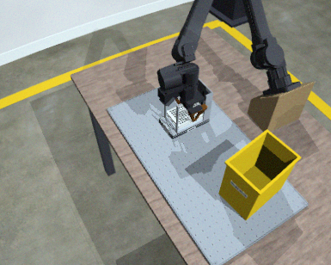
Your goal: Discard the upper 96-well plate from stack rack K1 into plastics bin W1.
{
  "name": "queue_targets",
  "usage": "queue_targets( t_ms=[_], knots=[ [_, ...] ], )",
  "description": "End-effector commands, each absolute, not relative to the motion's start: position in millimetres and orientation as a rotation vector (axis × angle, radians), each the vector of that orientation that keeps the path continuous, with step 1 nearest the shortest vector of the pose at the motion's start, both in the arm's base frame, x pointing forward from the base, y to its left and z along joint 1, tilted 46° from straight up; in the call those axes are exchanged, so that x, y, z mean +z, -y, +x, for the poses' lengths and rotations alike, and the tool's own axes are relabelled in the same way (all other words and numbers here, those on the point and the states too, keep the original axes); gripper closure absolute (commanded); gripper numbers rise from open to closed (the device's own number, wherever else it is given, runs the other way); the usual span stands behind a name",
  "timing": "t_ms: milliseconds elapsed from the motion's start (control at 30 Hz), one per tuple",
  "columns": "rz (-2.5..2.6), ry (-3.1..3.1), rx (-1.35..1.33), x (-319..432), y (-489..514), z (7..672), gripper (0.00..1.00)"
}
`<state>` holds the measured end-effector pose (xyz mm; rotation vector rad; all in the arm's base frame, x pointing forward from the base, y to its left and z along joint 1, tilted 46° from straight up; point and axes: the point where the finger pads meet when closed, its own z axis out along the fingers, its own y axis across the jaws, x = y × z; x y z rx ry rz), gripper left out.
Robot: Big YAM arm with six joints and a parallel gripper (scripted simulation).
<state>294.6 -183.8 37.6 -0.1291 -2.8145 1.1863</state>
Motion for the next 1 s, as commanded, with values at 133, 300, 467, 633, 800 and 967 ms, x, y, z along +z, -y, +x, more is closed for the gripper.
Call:
queue_targets(
  t_ms=[133,300,467,633,800,967],
  knots=[
    [-0.126,2.815,1.188,30.2,195.7,298.2,0.0],
    [-0.123,2.829,1.198,35.8,191.2,302.7,0.0],
    [-0.123,2.829,1.198,35.8,191.2,302.7,0.0],
    [-0.123,2.829,1.198,35.8,191.2,302.7,1.0],
    [-0.123,2.829,1.198,35.8,191.2,302.7,1.0],
    [-0.123,2.829,1.198,35.8,191.2,302.7,1.0]
  ],
)
